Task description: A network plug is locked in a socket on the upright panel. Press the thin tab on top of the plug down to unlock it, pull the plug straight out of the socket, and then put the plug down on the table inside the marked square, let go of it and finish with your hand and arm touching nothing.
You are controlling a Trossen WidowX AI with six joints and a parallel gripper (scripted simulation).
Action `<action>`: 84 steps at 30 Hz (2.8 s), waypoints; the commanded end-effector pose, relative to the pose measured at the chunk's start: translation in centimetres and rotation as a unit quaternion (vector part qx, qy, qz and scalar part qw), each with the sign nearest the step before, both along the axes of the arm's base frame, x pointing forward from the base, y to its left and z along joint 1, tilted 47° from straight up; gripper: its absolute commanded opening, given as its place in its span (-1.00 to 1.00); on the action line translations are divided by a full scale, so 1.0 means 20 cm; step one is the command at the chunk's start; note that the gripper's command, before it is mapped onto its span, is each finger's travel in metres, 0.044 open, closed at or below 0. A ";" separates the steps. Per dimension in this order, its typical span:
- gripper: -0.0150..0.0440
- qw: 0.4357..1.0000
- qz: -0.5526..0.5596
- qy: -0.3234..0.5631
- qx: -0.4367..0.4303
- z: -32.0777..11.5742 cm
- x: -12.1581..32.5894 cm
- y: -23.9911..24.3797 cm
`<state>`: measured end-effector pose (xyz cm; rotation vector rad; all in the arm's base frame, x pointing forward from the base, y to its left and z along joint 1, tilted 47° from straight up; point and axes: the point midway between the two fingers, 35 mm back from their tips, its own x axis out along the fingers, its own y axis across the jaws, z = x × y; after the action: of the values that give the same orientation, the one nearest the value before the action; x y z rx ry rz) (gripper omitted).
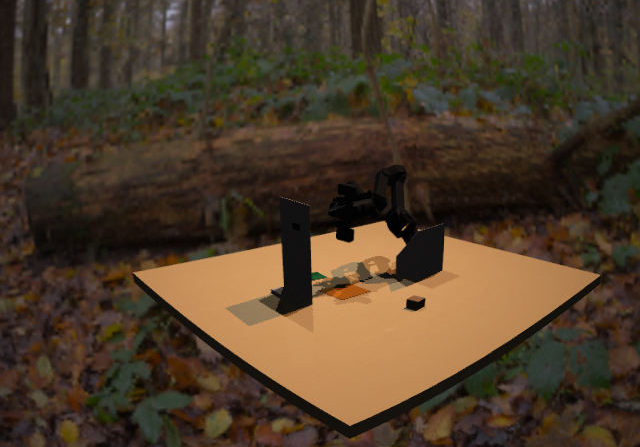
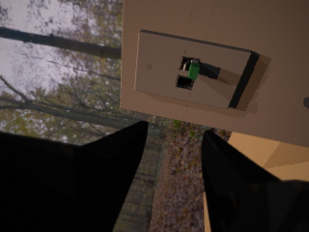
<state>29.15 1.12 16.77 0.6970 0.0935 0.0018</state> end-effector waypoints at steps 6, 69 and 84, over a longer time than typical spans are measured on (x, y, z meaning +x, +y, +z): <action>0.04 0.999 -0.004 0.008 0.031 -0.06 -0.02 0.00; 0.04 1.000 -0.004 0.005 0.031 -0.01 0.52 -0.08; -0.12 1.000 -0.004 0.005 0.031 -0.01 0.56 -0.09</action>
<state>40.25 -0.74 16.52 0.7614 0.1023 -0.0151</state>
